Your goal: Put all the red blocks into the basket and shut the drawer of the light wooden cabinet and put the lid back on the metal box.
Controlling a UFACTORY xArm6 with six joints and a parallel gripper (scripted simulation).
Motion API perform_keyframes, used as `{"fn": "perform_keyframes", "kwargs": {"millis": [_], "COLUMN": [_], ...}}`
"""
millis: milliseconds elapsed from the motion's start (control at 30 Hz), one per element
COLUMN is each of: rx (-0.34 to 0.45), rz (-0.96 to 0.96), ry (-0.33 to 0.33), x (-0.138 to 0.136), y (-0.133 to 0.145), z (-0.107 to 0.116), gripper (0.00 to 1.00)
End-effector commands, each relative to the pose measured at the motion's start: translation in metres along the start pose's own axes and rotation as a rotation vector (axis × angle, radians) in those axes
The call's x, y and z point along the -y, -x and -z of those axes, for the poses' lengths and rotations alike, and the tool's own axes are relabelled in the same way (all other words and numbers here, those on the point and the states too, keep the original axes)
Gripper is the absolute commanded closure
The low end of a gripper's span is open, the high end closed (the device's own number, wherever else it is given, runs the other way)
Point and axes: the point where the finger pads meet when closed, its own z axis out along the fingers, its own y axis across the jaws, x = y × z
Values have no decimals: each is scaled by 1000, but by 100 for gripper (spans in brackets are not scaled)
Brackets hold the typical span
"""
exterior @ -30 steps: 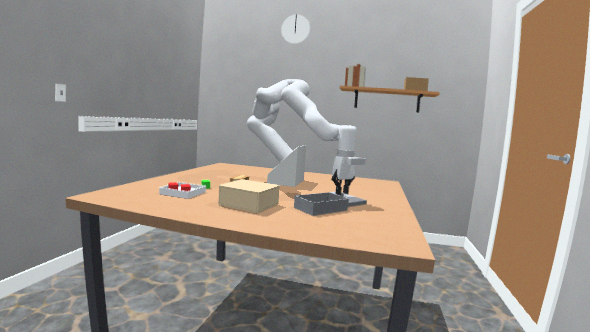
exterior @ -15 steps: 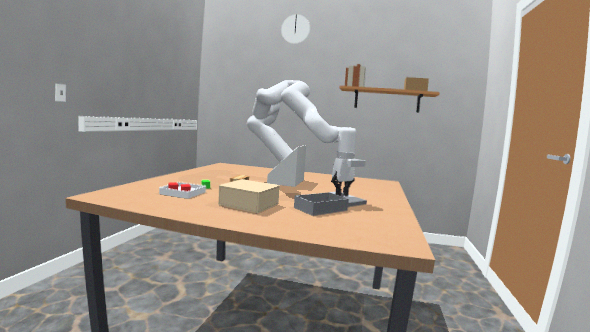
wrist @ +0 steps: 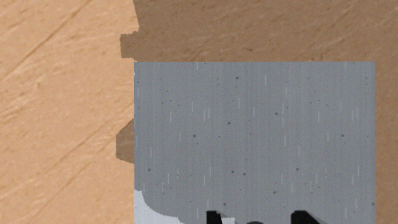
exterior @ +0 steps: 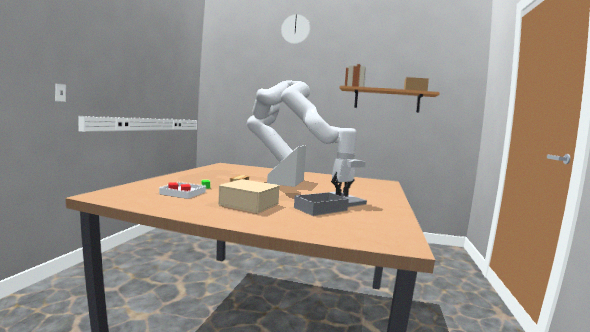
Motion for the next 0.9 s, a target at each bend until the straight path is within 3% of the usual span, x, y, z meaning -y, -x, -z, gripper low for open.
{"fn": "perform_keyframes", "kwargs": {"millis": [0, 233, 267, 867], "rx": [-5, -5, -5, -5], "rz": [-1, -1, -1, -1], "ry": [0, 0, 0, 0], "x": [0, 0, 0, 0], "y": [-2, -2, -2, -2], "z": [2, 2, 2, 2], "gripper": [56, 56, 100, 100]}}
